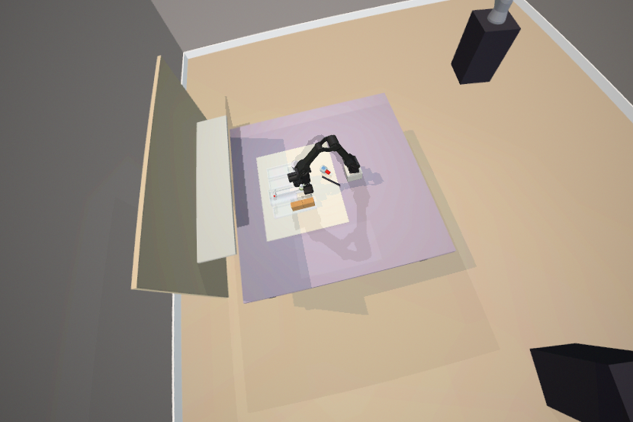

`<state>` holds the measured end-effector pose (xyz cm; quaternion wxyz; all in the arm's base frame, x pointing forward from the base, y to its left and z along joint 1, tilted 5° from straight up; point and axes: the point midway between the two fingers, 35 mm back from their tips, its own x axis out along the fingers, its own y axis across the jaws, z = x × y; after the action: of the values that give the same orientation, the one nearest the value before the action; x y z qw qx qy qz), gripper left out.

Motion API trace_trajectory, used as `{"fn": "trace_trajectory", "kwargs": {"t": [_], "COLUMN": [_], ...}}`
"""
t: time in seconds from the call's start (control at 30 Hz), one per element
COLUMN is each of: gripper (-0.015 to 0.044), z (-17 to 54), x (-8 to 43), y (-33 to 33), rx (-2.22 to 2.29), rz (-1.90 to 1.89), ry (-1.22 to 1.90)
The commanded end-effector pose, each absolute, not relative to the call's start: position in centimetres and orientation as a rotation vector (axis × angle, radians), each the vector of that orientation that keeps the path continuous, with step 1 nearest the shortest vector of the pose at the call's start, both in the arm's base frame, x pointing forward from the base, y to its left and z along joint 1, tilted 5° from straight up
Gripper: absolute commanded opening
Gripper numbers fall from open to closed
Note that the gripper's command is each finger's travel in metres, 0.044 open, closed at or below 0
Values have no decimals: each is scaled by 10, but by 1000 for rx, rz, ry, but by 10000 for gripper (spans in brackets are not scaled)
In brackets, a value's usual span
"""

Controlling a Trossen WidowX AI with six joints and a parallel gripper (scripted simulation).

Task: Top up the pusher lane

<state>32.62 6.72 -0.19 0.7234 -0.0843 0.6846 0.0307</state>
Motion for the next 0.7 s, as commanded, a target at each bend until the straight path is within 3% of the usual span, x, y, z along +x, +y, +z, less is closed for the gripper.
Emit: {"fn": "trace_trajectory", "kwargs": {"t": [0.0,0.67], "gripper": [289,299], "z": [-2,19], "x": [326,308], "y": [67,66], "rx": [-188,-188], "rz": [68,68], "ry": [1512,1514]}}
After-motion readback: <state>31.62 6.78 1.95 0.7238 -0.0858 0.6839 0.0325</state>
